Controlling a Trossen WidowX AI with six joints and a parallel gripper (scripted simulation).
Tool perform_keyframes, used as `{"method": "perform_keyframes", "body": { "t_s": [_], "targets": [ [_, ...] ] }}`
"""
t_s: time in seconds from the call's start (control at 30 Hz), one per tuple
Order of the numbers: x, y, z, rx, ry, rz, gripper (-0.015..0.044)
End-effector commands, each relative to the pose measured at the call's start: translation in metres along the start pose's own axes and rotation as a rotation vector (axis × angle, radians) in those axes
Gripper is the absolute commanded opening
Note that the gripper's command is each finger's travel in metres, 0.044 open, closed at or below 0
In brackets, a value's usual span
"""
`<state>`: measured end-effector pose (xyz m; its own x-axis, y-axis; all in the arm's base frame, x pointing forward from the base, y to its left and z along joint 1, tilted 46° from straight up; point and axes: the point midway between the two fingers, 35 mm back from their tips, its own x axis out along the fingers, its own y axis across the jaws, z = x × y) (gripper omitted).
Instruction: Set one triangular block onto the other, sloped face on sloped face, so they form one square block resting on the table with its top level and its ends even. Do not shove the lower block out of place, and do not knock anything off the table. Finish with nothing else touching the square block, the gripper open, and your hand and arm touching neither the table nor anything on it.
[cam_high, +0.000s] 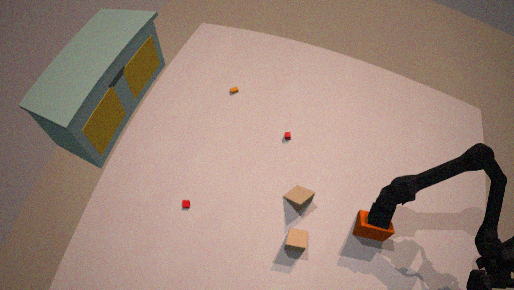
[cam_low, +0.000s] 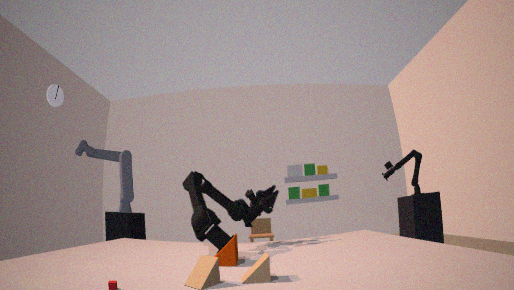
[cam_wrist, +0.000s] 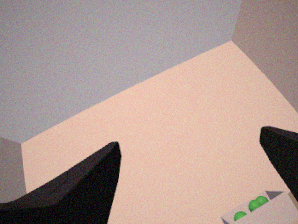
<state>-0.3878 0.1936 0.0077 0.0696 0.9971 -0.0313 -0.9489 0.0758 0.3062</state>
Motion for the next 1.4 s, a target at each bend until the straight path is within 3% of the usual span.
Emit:
{"method": "perform_keyframes", "body": {
  "t_s": [0.0,0.1,0.37,0.53,0.7,0.87,1.03,1.2,1.37],
  "targets": [
    [0.002,0.000,0.000,-0.008,0.006,0.001,0.0426],
    [0.036,-0.011,0.001,-0.168,0.052,-0.041,0.0440],
    [0.136,-0.105,0.031,-0.766,0.190,-0.309,0.0440],
    [0.177,-0.182,0.055,-1.113,0.391,-0.462,0.0440],
    [0.193,-0.265,0.082,-1.408,0.679,-0.569,0.0440],
    [0.184,-0.349,0.110,-1.636,1.054,-0.603,0.0440],
    [0.150,-0.427,0.138,-1.768,1.510,-0.523,0.0440],
    [0.095,-0.487,0.164,-1.765,1.979,-0.297,0.0440],
    [0.028,-0.524,0.187,-1.613,2.379,0.076,0.0440]
  ]
}}
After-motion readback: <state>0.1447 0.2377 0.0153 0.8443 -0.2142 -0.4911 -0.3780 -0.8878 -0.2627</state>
